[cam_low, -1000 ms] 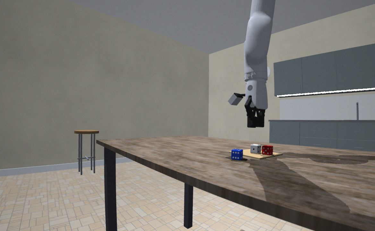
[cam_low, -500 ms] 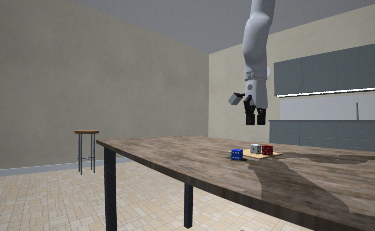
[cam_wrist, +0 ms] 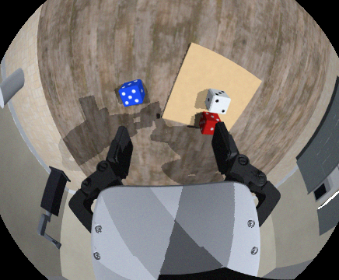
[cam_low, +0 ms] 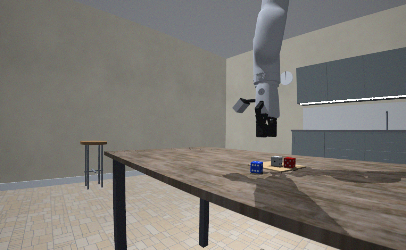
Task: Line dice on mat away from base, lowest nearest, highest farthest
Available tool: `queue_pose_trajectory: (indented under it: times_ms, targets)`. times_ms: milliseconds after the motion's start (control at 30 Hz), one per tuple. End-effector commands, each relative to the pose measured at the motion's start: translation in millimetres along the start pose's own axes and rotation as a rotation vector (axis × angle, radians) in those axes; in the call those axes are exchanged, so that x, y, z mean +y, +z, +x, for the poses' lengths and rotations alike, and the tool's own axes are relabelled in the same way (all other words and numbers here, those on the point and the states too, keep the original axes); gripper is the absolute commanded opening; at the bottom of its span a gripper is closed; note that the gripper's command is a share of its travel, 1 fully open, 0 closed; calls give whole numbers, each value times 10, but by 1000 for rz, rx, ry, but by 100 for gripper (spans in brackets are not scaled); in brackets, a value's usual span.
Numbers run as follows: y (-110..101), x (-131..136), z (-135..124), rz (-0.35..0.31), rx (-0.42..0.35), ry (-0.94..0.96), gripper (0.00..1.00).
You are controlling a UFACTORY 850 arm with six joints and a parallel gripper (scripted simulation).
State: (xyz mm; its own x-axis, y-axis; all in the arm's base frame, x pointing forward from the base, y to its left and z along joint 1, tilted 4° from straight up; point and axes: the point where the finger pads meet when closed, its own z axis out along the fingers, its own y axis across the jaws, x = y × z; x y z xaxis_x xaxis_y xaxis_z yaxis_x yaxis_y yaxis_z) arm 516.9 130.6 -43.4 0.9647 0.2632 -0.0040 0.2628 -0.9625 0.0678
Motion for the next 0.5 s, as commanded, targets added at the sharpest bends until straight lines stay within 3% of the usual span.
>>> queue_pose_trajectory:
  times_ms: [0, 133, 167, 467]
  targets:
    - [27, -467, 65, 1, 1, -88, 100]
    - [34, -569, 65, 0, 1, -108, 100]
    - [34, -569, 65, 0, 1, -108, 47]
    - [34, -569, 65, 0, 1, -108, 47]
